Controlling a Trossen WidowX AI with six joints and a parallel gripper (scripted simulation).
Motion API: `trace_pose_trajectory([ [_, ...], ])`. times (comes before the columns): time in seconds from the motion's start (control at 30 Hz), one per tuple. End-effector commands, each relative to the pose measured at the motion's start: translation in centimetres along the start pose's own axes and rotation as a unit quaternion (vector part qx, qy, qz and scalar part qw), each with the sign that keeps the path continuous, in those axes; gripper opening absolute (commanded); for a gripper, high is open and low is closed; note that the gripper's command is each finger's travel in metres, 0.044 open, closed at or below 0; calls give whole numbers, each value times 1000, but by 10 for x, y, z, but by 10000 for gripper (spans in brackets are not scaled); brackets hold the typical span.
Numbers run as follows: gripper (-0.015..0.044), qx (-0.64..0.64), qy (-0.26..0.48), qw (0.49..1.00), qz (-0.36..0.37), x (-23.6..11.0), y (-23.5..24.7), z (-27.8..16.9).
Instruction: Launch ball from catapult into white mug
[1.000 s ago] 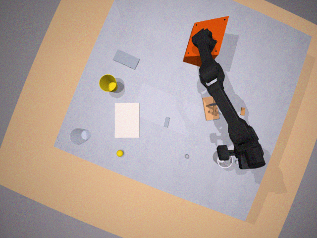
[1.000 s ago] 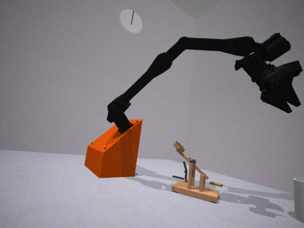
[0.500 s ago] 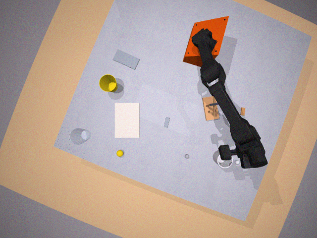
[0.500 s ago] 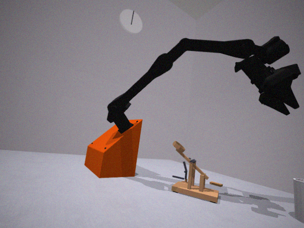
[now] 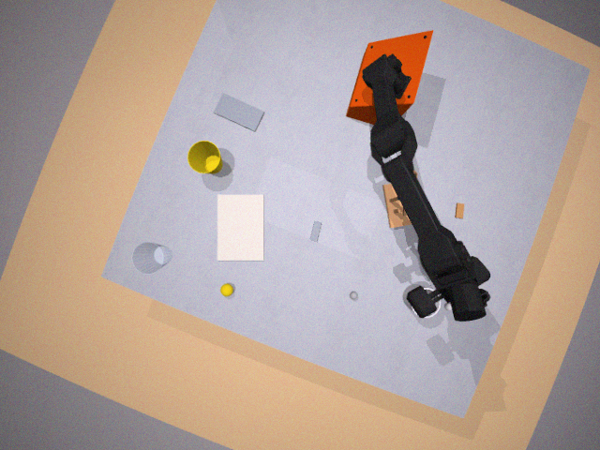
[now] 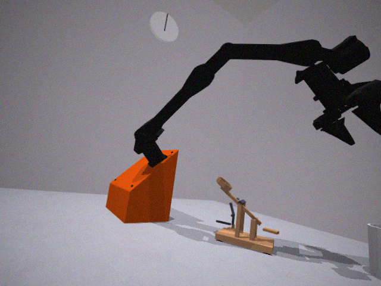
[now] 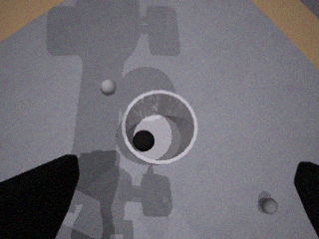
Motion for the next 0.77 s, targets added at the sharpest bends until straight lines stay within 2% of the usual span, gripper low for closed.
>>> trace_pose_trajectory([
  [0.0,440,-29,-3,999,12,0,-4,-2],
  [0.73,440,-25,-3,1000,10,0,-4,-2],
])
Point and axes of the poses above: the point midway between the two fingers, 35 mm back from their tips, its own x axis out along the fingers, its own y axis across the jaws, z = x × y, the point moved 9 cm from there along -x, back along the fingers, and after that the axes turned 7 degrees about -x, right-handed, at the moved point
